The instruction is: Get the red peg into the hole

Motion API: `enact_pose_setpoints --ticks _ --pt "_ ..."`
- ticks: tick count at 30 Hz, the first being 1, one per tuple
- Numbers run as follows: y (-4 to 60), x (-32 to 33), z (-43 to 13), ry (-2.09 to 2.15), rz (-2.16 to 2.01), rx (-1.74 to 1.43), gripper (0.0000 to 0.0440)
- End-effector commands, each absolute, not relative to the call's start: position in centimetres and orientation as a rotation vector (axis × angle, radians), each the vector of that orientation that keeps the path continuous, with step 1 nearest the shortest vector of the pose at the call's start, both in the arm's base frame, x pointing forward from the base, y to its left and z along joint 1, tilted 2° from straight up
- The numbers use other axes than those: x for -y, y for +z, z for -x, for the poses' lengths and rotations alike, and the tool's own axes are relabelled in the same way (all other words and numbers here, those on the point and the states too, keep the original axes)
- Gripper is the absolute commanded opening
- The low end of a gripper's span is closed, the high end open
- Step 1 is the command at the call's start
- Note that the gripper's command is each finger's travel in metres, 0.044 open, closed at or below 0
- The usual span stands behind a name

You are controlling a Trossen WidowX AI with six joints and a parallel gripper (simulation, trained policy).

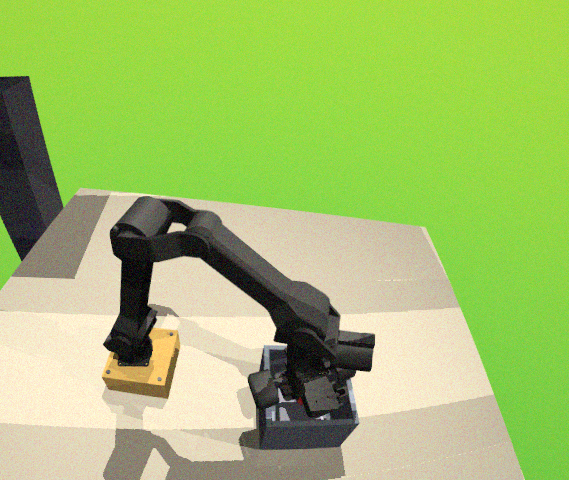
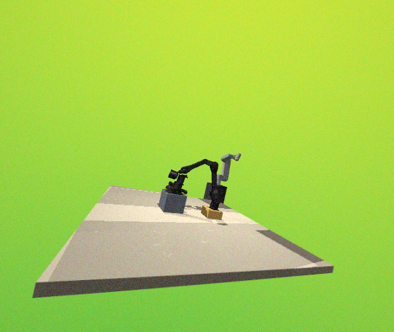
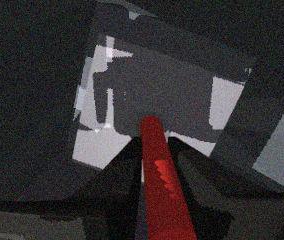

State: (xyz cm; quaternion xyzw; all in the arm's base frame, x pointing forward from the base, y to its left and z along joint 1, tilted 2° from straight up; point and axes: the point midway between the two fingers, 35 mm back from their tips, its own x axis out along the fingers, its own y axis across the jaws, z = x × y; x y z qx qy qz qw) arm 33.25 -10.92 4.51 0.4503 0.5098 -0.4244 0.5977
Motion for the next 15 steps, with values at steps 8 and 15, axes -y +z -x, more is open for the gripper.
enact_pose_setpoints --ticks 8,15 --pt "4.8 11.1 -33.6 -0.945 -1.083 -1.246 0.0176" --pt "6.2 11.5 -33.9 -0.9 -1.156 -1.271 0.02"
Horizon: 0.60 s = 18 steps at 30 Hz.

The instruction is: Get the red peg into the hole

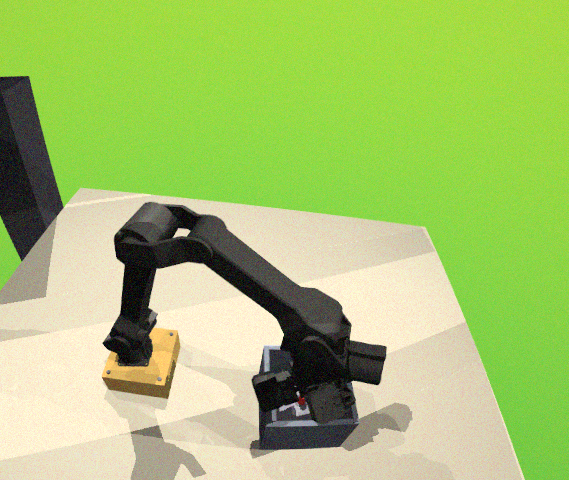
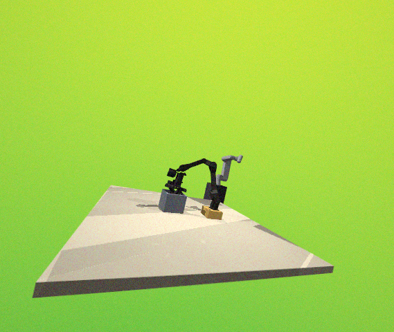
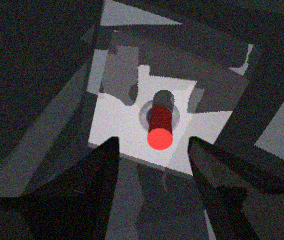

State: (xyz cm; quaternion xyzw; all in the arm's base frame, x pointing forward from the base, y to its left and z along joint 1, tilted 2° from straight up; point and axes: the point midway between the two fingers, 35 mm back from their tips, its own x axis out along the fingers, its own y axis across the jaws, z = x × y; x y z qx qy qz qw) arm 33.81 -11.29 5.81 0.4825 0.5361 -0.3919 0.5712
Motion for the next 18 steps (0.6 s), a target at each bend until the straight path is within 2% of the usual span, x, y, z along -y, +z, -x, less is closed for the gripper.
enact_pose_setpoints --ticks 1,18 --pt "6.4 11.5 -33.9 -0.893 -1.165 -1.273 0.0202" --pt "10.6 13.4 -35.3 -0.777 -1.278 -1.222 0.0247"
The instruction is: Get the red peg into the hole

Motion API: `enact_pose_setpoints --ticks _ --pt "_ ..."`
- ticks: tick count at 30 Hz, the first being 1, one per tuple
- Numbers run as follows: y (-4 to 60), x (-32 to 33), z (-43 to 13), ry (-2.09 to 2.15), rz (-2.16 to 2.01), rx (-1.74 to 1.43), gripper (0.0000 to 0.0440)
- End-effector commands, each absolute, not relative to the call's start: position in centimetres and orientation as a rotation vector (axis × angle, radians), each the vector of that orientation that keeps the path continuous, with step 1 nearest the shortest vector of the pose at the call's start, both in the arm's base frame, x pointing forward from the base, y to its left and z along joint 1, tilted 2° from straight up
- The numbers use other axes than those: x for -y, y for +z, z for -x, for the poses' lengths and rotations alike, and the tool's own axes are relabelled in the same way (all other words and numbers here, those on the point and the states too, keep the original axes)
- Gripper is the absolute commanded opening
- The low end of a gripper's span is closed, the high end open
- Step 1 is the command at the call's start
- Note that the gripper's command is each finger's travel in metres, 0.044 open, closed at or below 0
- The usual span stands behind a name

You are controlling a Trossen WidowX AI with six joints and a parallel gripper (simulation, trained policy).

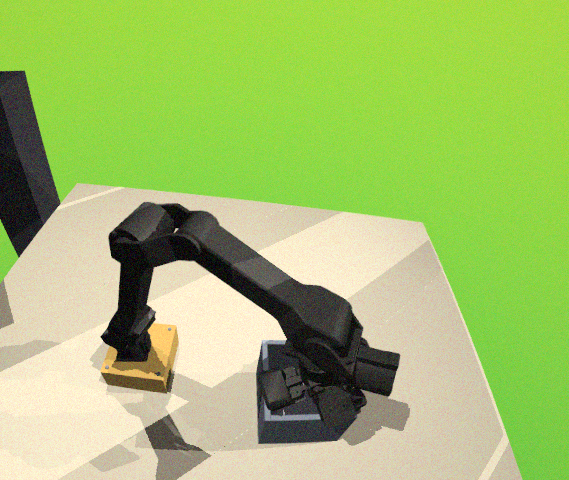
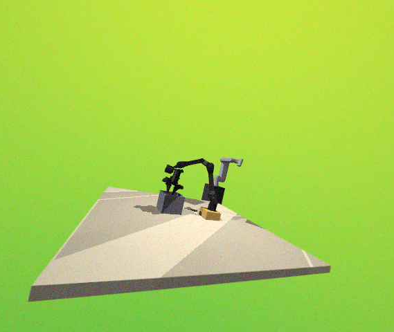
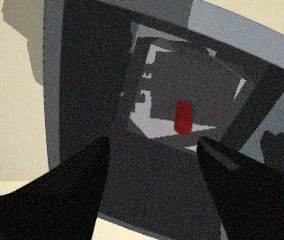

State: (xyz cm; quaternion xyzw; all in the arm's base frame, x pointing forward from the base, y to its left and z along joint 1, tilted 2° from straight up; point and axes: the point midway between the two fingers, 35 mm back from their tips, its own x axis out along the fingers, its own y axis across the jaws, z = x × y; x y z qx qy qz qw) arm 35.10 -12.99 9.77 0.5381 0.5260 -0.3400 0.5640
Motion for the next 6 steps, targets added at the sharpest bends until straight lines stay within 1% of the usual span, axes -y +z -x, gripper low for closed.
enact_pose_setpoints --ticks 1,6 --pt "10.9 13.5 -35.4 -0.77 -1.282 -1.215 0.0249" --pt "12.3 14.2 -36.0 -0.733 -1.301 -1.179 0.025"
